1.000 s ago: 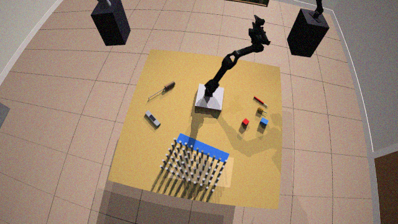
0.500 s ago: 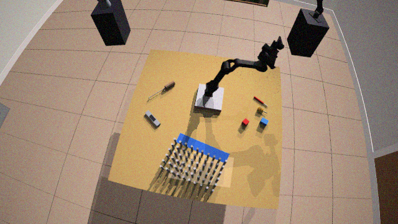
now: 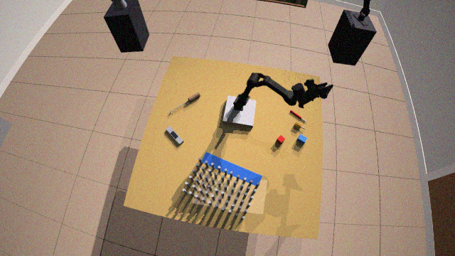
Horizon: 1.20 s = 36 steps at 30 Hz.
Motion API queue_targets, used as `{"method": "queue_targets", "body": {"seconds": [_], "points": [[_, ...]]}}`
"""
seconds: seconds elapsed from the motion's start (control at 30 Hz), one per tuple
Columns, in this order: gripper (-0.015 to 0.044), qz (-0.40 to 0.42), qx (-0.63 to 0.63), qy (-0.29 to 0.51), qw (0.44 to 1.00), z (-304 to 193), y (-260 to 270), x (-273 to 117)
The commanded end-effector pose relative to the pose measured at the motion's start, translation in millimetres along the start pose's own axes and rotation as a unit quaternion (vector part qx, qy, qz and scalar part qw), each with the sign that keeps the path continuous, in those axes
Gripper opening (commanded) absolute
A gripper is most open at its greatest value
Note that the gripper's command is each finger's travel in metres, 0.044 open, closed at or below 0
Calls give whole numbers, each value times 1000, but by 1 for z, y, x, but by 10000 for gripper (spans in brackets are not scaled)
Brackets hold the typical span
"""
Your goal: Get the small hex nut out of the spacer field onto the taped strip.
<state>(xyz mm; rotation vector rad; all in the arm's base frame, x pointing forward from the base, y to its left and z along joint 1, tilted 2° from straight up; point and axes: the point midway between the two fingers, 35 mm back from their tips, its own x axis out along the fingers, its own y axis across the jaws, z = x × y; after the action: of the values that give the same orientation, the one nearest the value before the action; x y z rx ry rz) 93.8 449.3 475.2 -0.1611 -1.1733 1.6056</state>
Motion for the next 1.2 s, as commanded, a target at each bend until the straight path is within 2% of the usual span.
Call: {"method": "queue_targets", "body": {"seconds": [0.0, 0.3, 0.57, 0.87, 1.17], "points": [[440, -59, 13, 95, 994, -45, -33, -52], [440, -186, 34, 269, 944, -112, -82, -182], [440, -308, 47, 402, 861, -136, -106, -316], [440, -446, 58, 519, 727, -122, -99, -471], [440, -576, 63, 599, 553, -70, -54, -612]]}}
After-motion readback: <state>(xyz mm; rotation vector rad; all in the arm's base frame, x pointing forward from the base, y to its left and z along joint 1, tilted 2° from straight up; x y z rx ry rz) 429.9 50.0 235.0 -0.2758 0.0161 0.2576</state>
